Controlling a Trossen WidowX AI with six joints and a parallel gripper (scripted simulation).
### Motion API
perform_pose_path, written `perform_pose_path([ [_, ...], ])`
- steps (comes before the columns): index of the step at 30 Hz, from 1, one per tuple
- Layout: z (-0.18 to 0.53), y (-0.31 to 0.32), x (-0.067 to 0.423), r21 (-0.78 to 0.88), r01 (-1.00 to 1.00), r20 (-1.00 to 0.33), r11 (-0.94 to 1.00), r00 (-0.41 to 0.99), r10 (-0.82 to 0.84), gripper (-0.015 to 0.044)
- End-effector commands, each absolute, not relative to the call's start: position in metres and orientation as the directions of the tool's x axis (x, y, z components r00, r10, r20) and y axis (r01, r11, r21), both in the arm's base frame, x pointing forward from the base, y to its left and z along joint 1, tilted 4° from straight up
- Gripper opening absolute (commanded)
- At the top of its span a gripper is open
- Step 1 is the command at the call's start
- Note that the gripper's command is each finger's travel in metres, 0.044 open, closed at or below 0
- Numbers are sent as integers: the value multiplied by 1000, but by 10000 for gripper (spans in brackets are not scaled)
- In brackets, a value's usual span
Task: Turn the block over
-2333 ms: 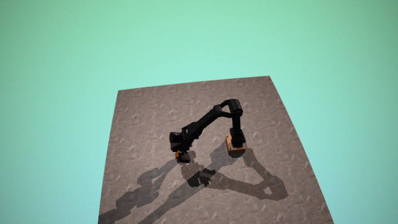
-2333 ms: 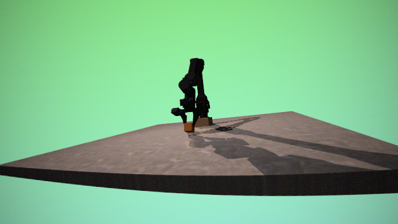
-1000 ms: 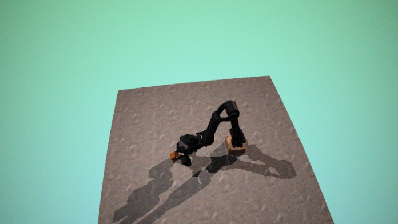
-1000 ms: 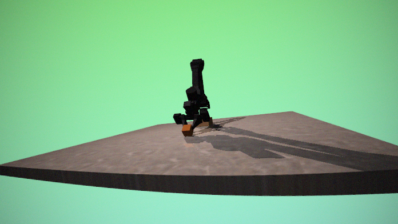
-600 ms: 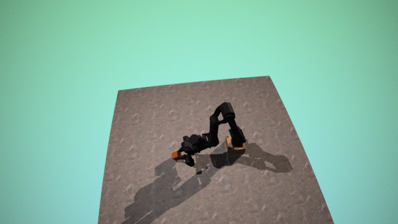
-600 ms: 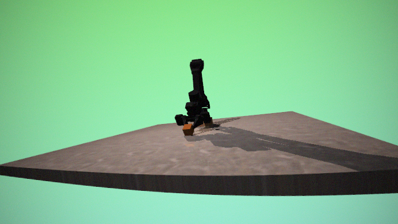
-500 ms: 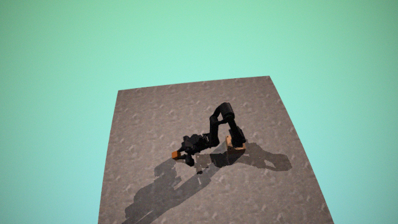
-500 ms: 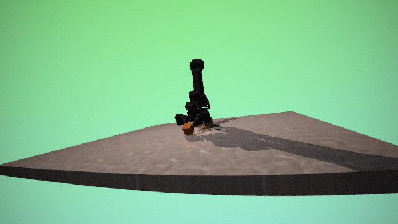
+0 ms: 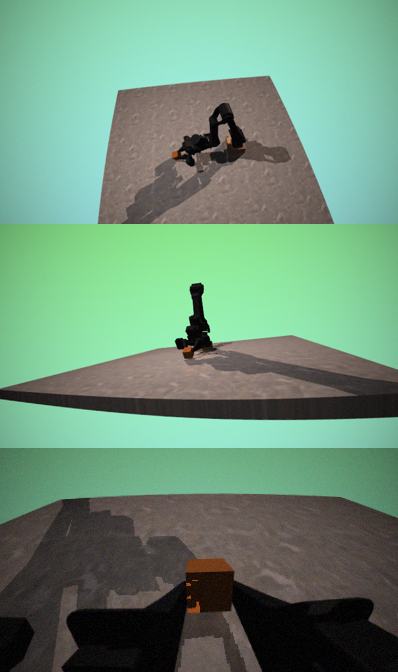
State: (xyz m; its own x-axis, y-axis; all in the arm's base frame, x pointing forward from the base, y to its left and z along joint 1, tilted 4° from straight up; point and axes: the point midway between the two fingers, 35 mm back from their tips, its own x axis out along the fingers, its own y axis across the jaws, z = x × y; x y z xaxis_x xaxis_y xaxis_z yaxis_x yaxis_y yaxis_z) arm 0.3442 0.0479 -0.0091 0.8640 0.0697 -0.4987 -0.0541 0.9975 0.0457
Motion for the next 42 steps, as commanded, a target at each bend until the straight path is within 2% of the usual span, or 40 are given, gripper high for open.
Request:
perform_pose_path([
  [1, -10, 47, 344, 47, -49, -499, 998, 864, 66, 79],
  [15, -10, 47, 344, 47, -49, -499, 998, 864, 66, 440],
  [42, -10, 47, 344, 47, -49, -499, 998, 864, 66, 440],
])
